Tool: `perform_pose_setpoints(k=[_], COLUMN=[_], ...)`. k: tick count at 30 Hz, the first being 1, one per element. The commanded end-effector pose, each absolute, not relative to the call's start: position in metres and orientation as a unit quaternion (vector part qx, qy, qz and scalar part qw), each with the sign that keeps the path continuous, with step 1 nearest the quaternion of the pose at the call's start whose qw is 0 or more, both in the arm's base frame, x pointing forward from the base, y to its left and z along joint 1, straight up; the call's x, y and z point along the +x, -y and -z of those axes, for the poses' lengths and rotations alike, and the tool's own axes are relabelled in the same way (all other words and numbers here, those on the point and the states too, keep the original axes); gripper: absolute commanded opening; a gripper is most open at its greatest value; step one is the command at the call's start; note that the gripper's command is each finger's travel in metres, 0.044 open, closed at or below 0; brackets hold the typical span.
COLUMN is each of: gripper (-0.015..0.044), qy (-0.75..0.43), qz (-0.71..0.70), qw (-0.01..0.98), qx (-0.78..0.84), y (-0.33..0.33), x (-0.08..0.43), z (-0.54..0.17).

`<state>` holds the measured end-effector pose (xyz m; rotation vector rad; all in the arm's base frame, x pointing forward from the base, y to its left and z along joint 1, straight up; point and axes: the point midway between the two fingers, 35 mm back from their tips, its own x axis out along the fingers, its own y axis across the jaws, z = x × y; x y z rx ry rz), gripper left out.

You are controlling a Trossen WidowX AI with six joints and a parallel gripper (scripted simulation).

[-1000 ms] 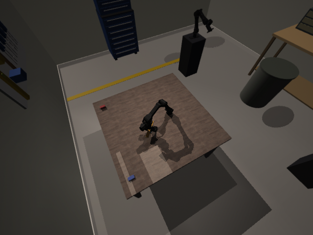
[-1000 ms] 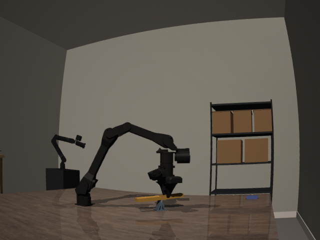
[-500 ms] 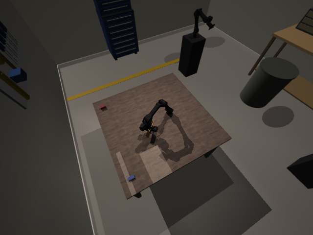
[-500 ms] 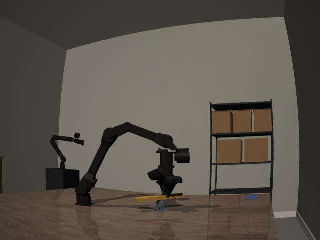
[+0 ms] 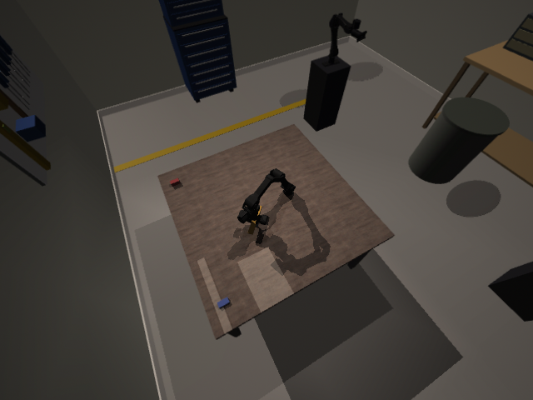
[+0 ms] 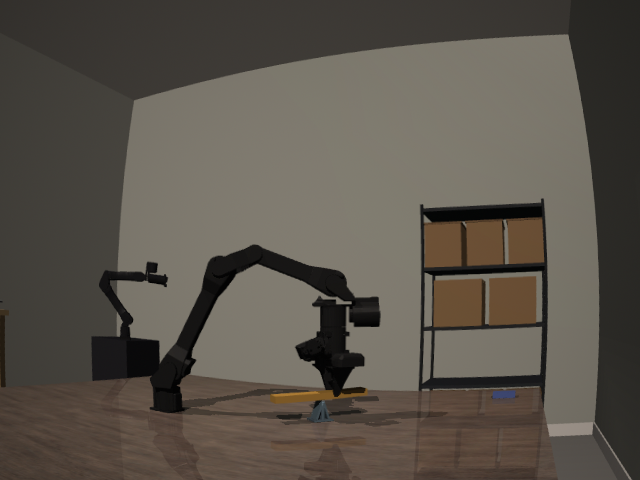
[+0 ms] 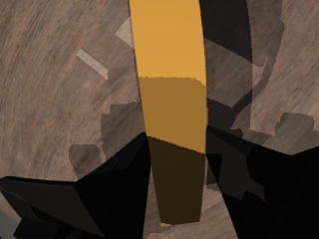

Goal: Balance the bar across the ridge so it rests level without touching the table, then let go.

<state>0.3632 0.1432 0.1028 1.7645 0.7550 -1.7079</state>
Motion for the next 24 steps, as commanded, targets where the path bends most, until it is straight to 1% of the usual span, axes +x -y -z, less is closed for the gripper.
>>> perform_pose_setpoints(k=[1,24], gripper=[0.0,0.0], qy=[-0.281,-0.281], qz=[0.638,0.638], qw=[0.282,0.282], qx=[0.659,0.659], y=[-0.1433,-0.1435], x=[0.3637,0.3638], z=[-0.1008,-0.1019])
